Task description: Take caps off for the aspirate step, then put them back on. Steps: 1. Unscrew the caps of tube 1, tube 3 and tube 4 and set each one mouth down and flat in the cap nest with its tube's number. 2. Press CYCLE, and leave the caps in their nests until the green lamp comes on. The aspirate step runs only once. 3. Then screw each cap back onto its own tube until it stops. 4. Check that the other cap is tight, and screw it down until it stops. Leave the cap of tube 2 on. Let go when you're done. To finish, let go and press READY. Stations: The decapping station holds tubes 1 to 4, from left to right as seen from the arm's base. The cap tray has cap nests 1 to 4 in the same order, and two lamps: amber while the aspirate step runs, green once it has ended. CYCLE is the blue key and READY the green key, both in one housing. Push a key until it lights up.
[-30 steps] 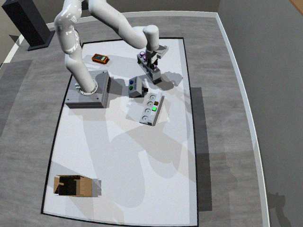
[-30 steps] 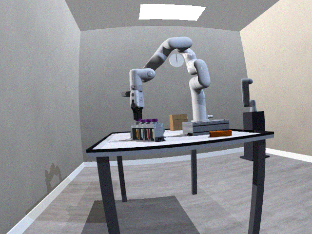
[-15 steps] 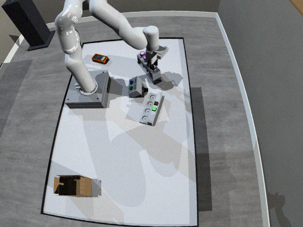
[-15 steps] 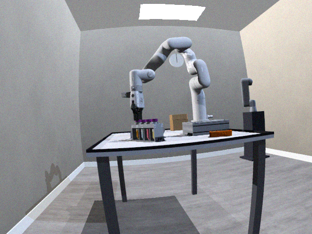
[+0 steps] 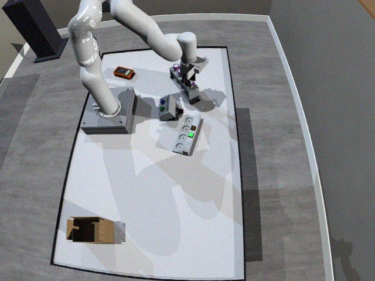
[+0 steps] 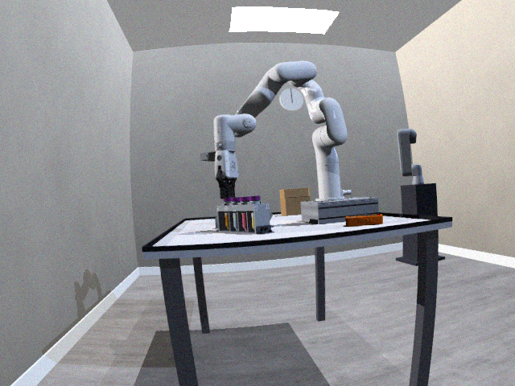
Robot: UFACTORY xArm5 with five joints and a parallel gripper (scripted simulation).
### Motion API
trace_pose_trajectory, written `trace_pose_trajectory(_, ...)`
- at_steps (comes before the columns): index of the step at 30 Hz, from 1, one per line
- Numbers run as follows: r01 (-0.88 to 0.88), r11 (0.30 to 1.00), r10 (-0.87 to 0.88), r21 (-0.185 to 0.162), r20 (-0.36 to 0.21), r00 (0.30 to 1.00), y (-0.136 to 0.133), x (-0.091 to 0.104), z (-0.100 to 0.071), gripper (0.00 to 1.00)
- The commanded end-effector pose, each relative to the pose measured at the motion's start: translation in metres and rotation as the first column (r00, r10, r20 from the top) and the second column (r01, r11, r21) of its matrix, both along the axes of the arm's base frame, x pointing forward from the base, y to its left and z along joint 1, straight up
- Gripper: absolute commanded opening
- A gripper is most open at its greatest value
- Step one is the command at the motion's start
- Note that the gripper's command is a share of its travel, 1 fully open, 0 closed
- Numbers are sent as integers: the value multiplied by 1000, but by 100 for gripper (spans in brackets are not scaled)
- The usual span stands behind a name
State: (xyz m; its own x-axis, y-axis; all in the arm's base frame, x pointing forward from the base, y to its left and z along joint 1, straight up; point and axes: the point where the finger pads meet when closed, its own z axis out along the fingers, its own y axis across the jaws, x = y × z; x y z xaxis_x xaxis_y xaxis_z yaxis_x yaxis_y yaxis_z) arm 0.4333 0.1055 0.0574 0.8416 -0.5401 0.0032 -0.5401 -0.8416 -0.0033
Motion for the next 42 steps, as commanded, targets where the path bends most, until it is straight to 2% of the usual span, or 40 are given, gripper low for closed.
trace_pose_trajectory(1, 0, 1000, 0, 5, 2, 1000, 0, 1, 1, 46)
trace_pose_trajectory(10, 0, 1000, 0, 5, 2, 1000, 0, 1, 1, 46)
trace_pose_trajectory(13, 98, 995, -98, 6, 2, 995, 0, 1, 0, 46)
trace_pose_trajectory(34, 98, 995, -98, 6, 2, 995, 0, 1, -6, 46)
trace_pose_trajectory(35, 98, 995, -98, 6, 2, 995, 0, 1, -6, 0)
trace_pose_trajectory(42, 98, 995, -98, 6, 2, 995, 0, 1, -6, 0)
